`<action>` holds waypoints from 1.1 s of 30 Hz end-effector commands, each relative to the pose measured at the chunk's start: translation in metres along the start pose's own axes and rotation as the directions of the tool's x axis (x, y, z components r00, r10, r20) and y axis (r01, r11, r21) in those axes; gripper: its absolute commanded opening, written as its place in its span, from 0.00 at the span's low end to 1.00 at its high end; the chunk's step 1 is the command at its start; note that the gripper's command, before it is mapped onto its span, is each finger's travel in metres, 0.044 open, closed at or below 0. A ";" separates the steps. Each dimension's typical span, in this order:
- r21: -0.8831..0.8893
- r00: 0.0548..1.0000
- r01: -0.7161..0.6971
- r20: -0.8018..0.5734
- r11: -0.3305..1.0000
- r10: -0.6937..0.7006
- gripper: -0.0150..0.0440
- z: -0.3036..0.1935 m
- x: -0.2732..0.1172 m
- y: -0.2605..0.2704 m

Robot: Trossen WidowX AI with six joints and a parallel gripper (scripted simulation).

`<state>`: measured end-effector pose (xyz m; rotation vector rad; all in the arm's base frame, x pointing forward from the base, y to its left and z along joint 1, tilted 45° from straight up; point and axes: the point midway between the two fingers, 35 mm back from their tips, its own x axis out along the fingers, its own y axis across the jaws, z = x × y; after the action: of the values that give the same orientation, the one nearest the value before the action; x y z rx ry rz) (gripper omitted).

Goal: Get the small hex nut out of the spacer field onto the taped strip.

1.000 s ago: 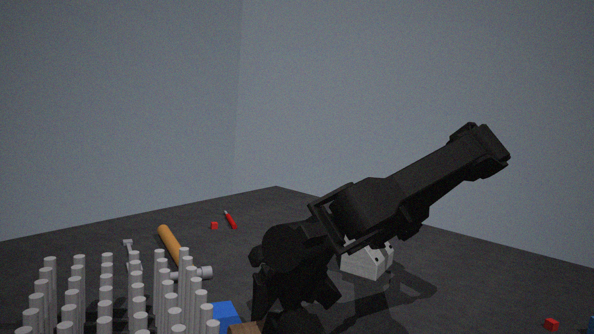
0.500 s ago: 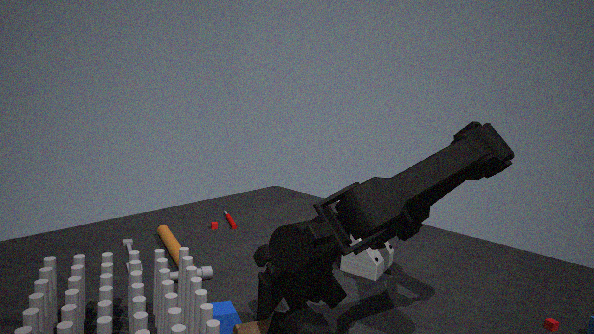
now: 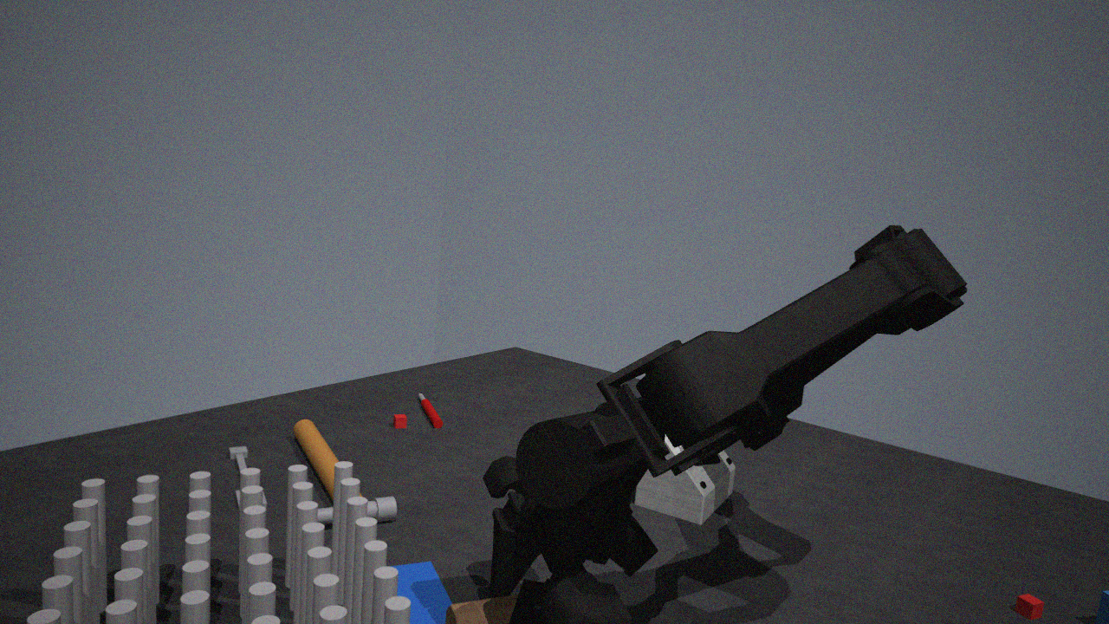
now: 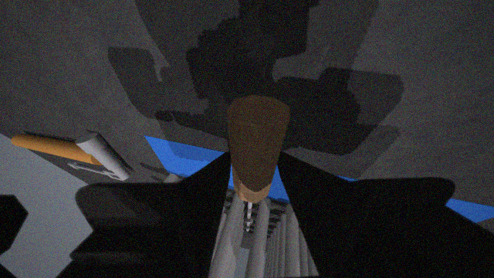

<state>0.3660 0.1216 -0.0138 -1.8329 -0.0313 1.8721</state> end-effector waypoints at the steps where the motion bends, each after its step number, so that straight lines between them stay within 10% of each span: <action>1: 0.003 1.000 -0.001 -0.004 1.000 0.001 0.25 0.002 -0.002 0.000; 33: 0.004 1.000 -0.001 -0.001 1.000 0.001 0.25 0.022 -0.009 0.000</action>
<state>0.3466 0.1257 -0.0053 -1.8299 -0.0320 1.8733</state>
